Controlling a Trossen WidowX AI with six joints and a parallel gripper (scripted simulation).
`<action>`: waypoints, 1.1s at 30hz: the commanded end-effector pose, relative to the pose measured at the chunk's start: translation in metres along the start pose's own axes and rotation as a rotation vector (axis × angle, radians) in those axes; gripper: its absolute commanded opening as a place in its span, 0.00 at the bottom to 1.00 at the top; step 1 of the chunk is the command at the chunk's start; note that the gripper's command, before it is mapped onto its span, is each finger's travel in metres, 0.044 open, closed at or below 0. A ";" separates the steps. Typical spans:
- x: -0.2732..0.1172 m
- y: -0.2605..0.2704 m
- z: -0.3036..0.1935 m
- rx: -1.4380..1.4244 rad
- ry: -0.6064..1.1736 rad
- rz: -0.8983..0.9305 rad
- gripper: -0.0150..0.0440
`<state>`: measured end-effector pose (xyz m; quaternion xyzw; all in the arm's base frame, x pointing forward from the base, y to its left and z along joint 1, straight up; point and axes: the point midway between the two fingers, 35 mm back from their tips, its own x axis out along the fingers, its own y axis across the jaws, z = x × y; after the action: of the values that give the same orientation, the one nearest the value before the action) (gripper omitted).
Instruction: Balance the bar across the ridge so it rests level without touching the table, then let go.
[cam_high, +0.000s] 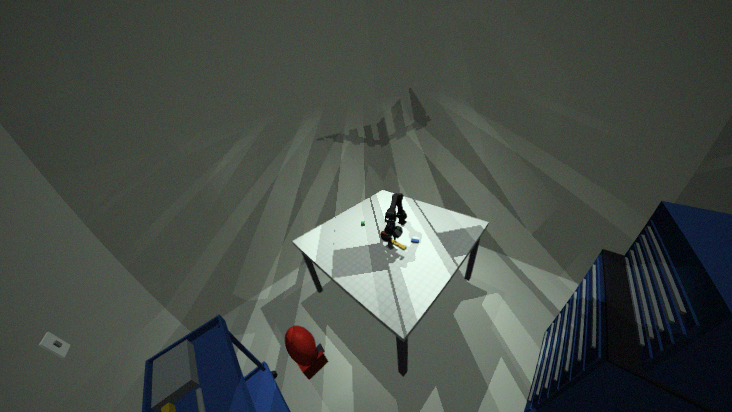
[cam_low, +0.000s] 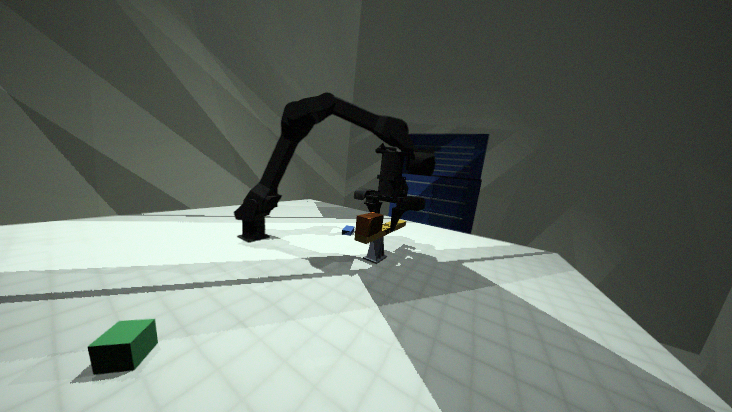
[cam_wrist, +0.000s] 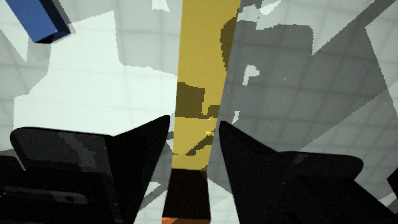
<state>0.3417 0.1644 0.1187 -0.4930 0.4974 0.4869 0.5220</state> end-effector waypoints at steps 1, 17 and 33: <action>0.000 0.000 0.000 0.000 0.000 0.000 0.75; -0.082 -0.001 0.001 0.000 -0.026 -0.049 1.00; -0.099 0.002 -0.001 0.000 -0.031 -0.059 1.00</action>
<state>0.3366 0.1619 0.2177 -0.5001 0.4739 0.4787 0.5443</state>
